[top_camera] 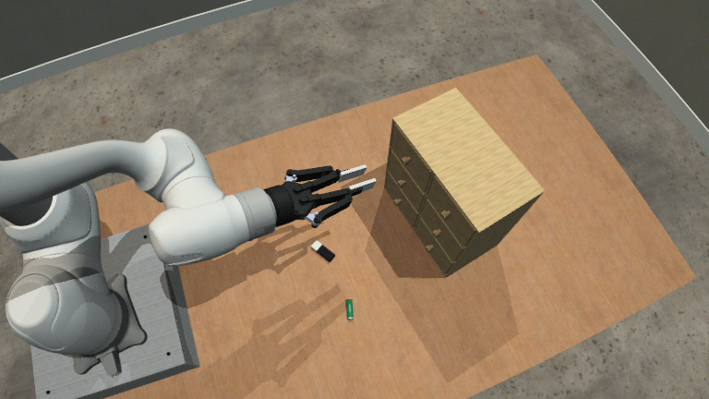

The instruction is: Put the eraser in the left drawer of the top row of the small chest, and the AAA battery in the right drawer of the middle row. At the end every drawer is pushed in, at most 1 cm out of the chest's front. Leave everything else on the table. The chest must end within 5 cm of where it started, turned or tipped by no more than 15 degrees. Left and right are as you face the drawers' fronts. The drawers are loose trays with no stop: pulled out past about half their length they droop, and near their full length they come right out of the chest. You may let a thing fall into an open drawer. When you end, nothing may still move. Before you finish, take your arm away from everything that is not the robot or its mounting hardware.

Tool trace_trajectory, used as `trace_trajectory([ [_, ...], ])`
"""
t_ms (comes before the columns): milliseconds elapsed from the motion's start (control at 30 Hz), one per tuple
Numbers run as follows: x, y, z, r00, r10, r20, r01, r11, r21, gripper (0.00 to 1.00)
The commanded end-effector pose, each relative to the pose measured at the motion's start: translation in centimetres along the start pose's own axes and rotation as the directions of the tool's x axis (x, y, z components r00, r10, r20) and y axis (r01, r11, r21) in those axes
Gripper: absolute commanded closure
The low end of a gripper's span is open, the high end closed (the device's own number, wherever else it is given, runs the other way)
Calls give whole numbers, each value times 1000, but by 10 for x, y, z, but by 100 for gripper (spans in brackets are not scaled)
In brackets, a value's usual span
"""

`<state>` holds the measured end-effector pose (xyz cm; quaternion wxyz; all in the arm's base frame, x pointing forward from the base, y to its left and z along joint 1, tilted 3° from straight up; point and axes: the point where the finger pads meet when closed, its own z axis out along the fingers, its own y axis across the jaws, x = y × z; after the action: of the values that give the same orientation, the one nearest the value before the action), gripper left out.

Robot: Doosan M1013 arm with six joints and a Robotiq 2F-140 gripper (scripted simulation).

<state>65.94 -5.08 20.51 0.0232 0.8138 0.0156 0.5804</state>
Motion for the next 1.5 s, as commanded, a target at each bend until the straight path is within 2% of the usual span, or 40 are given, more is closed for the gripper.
trace_trajectory([
  [0,0,0,0,1000,0,0,0,1000,0,80],
  [400,0,0,5,1000,0,0,0,1000,0,80],
  [667,1,0,19,1000,0,0,0,1000,0,80],
  [1100,3,0,60,1000,0,0,0,1000,0,80],
  [1467,4,0,68,1000,0,0,0,1000,0,80],
])
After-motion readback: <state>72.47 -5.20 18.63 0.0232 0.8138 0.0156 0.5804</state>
